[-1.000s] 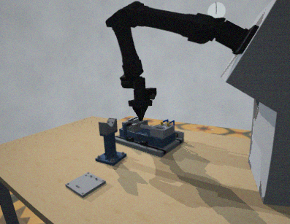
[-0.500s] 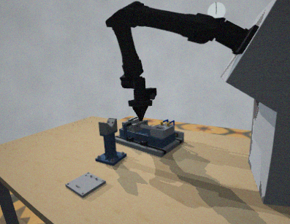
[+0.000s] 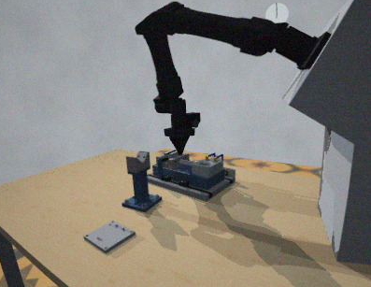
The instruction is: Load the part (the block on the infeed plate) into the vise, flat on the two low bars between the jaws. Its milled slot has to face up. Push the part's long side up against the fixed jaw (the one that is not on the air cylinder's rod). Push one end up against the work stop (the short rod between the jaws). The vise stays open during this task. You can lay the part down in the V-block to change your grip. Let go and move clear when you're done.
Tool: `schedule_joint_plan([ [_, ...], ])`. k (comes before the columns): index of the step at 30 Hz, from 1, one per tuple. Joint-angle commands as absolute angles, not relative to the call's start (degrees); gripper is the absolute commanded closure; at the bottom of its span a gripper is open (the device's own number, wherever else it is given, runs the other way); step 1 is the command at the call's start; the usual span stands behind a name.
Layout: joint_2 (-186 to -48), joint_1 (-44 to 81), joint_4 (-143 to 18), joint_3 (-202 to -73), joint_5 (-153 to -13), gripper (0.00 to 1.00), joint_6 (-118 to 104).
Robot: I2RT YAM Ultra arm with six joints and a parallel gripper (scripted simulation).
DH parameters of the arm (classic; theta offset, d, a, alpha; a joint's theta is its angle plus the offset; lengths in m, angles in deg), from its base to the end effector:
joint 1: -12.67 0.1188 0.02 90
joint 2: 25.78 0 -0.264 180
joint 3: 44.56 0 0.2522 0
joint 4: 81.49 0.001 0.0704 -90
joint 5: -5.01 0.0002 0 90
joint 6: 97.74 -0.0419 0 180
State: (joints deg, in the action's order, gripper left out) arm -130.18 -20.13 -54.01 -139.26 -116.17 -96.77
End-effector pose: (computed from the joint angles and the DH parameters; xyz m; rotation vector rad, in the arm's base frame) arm 0.3643 -0.2078 0.2676 1.8804 1.4156 1.1194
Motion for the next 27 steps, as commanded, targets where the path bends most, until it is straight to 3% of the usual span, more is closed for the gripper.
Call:
schedule_joint_plan([
  [1,-129.1,-20.1,-53.9,-141.2,-115.4,1.0,-97.3],
  [27,-130.4,-20.1,-53.0,-141.7,-115.4,1.0,-97.3],
])
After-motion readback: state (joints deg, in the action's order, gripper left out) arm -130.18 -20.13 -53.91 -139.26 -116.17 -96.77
